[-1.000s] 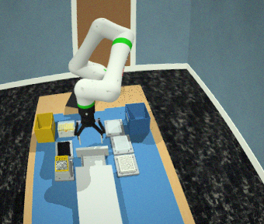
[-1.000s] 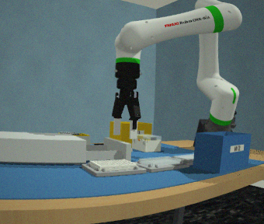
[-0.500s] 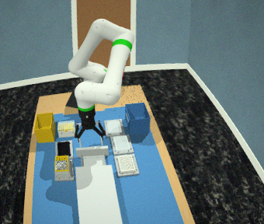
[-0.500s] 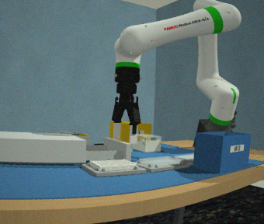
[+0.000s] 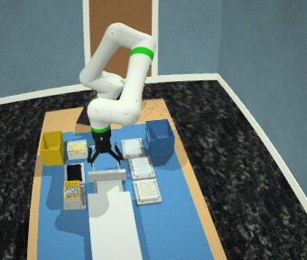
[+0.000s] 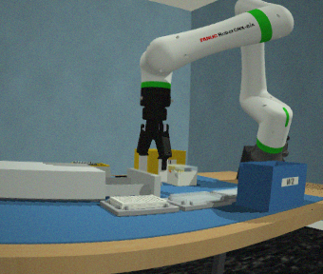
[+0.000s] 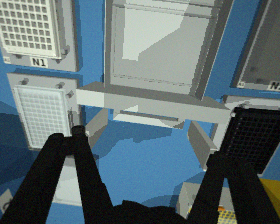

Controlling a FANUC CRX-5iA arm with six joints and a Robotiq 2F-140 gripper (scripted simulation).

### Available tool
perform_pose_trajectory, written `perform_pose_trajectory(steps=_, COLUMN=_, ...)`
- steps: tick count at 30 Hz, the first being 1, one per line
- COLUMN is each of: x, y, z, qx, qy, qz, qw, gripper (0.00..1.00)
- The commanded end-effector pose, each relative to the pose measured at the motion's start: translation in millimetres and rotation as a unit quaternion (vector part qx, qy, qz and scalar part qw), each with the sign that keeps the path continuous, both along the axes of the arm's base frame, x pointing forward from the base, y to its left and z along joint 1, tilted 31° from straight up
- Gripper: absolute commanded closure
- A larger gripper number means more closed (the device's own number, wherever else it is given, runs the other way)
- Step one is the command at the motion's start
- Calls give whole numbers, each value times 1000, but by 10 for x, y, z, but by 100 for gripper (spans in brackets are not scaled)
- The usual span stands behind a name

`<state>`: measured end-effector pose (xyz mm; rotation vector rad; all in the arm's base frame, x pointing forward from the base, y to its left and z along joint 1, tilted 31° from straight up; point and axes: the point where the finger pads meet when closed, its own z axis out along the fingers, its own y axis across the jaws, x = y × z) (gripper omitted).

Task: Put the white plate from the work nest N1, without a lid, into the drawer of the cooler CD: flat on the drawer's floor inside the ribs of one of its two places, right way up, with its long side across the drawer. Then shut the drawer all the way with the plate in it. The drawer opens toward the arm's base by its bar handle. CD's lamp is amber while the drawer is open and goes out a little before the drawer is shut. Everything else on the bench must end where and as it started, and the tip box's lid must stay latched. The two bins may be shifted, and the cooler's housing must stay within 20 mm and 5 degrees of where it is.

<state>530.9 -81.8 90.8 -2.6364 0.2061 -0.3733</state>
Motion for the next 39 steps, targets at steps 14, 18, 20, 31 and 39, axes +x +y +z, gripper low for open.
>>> perform_pose_trajectory(steps=14, x=53, y=72, z=-147, qx=0, qy=0, qz=0, qw=1000, gripper=13)
perform_pose_trajectory(steps=18, x=53, y=72, z=-147, qx=0, qy=0, qz=0, qw=1000, gripper=13)
perform_pose_trajectory(steps=20, x=53, y=72, z=-147, qx=0, qy=0, qz=0, qw=1000, gripper=13)
perform_pose_trajectory(steps=31, x=53, y=73, z=-147, qx=0, qy=0, qz=0, qw=1000, gripper=38)
perform_pose_trajectory(steps=39, x=53, y=73, z=-147, qx=0, qy=0, qz=0, qw=1000, gripper=41)
